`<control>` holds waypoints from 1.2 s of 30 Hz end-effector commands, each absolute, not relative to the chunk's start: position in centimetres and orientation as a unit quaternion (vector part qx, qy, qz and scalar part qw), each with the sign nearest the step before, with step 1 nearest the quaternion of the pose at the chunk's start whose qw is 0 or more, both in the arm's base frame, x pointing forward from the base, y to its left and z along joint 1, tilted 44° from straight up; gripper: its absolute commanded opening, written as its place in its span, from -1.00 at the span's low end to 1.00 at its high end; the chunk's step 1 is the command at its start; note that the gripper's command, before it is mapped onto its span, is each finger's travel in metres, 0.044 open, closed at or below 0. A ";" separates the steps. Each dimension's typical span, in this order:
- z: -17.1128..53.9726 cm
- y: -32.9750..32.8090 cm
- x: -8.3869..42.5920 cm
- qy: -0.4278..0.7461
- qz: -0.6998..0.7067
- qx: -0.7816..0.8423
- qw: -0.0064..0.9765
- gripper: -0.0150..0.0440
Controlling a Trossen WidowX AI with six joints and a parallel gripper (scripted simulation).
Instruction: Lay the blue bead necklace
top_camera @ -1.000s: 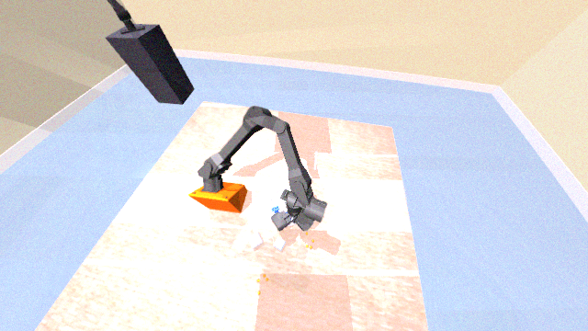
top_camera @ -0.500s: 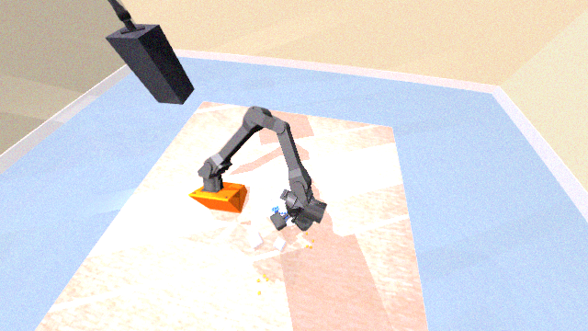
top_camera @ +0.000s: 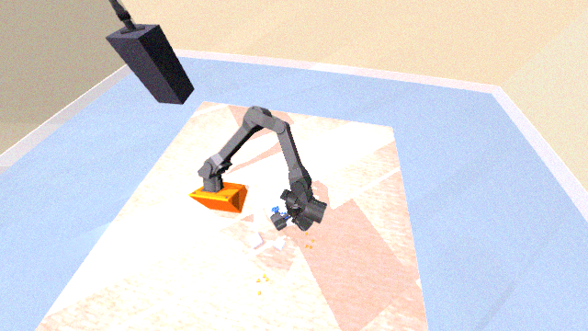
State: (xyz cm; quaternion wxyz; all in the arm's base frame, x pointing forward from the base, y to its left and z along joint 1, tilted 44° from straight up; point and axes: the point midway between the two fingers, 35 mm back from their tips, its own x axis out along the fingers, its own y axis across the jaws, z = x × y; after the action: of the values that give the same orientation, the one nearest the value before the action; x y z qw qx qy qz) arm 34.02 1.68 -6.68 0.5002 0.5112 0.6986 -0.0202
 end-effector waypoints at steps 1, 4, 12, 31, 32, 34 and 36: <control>-6.6 1.7 34.1 0.698 -0.018 0.511 0.502 1.00; -6.6 1.7 34.1 0.698 -0.018 0.511 0.502 1.00; -6.6 1.7 34.1 0.698 -0.018 0.511 0.502 1.00; -6.8 -1.5 31.5 0.551 0.430 0.071 0.712 -0.08; -6.8 -1.6 31.4 0.541 0.442 0.056 0.713 -0.08; -6.8 -1.9 31.2 0.523 0.463 0.027 0.715 -0.08; -6.8 -2.0 31.0 0.502 0.485 -0.004 0.715 -0.08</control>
State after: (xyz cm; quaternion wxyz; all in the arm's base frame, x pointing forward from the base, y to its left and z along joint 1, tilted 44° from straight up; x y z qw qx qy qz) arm 33.03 -0.27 -6.60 0.6754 0.2469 0.6353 0.2817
